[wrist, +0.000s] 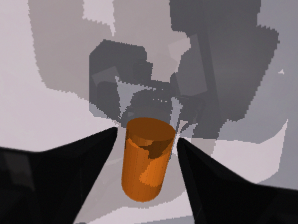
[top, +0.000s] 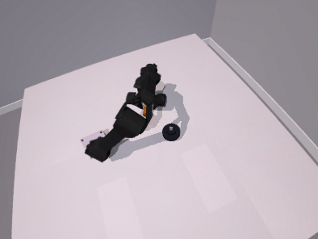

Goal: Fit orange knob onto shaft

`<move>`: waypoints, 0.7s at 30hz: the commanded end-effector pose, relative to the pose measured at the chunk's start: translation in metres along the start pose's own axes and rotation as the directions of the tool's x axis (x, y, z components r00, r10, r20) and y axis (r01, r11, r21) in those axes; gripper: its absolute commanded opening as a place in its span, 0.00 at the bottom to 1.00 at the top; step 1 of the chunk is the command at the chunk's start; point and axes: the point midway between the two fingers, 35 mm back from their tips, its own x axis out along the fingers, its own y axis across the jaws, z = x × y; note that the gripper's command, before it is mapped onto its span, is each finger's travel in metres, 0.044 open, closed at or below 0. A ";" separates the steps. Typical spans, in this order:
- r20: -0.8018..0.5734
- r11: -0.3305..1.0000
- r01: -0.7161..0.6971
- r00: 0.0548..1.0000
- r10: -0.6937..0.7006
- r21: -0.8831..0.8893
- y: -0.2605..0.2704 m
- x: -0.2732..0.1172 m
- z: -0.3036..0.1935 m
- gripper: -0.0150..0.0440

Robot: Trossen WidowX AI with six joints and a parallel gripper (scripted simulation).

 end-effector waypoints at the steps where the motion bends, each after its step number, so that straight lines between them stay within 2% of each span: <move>1: 0.000 1.000 0.006 1.000 -0.006 -0.003 -0.001 0.000 0.000 0.66; 7: 0.000 1.000 0.006 1.000 -0.006 -0.003 -0.001 0.000 0.000 0.66; 16: 0.000 1.000 0.006 1.000 -0.006 -0.003 -0.001 0.000 0.000 0.56; 21: 0.019 1.000 0.004 1.000 -0.004 -0.002 -0.001 -0.001 -0.001 0.56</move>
